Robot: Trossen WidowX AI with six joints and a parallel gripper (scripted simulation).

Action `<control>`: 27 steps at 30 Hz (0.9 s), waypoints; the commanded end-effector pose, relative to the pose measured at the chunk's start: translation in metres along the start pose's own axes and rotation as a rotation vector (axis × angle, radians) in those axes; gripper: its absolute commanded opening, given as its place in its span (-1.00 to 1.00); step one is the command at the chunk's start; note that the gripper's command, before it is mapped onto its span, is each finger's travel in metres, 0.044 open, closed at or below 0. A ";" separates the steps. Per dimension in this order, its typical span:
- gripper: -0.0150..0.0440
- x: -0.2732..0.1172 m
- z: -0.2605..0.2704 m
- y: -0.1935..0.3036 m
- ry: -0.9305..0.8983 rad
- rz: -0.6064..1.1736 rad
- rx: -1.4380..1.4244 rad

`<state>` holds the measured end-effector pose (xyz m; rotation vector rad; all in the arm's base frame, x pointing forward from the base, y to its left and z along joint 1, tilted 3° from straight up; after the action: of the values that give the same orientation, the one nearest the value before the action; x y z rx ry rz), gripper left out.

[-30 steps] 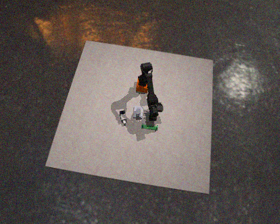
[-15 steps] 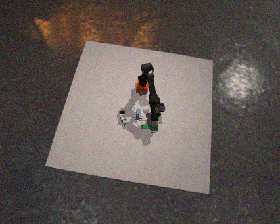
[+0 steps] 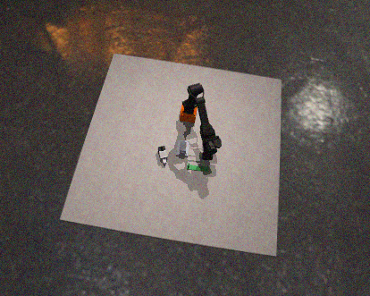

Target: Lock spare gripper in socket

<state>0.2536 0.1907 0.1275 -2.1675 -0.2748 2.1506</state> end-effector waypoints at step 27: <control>-0.49 -0.018 -0.002 -0.015 -0.004 0.003 -0.001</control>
<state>0.2515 0.1999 0.1467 -2.1653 -0.2742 2.1596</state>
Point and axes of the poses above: the point midway between the two fingers, 35 mm back from their tips, its own x axis out along the fingers, its own z axis across the jaws, y = z × x, the point moved 10 cm from there along -x, back along the fingers, and after that the axes turned 8 degrees about x, right-handed, at the moved point
